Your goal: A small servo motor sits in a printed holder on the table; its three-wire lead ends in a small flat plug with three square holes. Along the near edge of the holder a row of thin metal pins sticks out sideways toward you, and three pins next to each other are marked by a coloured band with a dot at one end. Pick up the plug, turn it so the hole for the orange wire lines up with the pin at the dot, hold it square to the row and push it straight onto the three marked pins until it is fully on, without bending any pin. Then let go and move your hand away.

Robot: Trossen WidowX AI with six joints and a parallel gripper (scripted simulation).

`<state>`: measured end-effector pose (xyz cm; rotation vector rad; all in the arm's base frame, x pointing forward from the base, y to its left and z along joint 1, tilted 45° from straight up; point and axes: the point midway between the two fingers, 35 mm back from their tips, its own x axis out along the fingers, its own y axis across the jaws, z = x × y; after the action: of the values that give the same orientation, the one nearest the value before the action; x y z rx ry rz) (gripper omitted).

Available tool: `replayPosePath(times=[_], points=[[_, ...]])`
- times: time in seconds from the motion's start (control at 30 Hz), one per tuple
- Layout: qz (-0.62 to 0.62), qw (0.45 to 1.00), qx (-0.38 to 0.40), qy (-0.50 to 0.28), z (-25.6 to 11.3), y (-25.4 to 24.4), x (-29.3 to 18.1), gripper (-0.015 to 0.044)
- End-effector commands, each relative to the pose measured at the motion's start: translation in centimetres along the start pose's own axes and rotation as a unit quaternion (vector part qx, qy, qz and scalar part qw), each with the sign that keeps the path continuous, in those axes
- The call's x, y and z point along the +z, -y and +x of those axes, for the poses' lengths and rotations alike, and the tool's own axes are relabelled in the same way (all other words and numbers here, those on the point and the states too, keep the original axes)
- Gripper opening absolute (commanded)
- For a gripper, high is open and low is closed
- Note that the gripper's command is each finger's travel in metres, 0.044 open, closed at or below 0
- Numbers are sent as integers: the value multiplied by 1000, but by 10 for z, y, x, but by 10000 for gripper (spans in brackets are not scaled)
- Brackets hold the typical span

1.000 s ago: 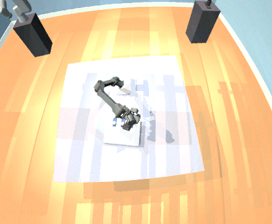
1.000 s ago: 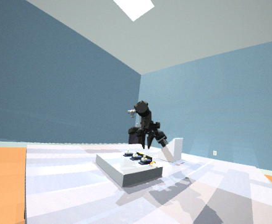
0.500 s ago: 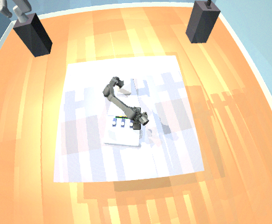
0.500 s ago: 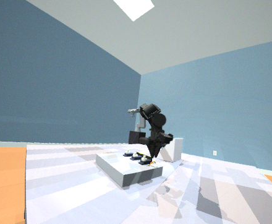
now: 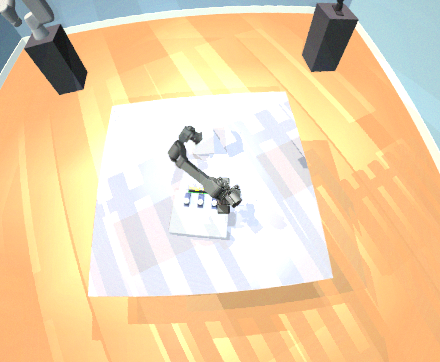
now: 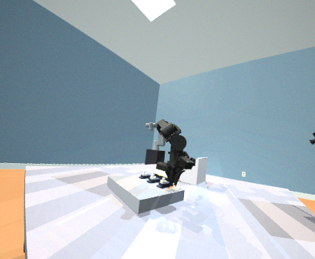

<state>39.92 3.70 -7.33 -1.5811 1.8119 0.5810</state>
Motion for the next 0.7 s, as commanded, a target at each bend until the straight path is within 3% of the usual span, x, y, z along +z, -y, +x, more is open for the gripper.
replayPosePath(times=[0.0, 0.27, 0.37, 0.67], points=[[-4, 1000, -2, -3, 5, -1, 0, 115], [-4, 1000, -2, -3, 15, -1, 0, 115], [-4, 1000, -2, -3, 15, -1, 0, 36], [-4, 1000, -2, -3, 6, 0, 0, 0]])
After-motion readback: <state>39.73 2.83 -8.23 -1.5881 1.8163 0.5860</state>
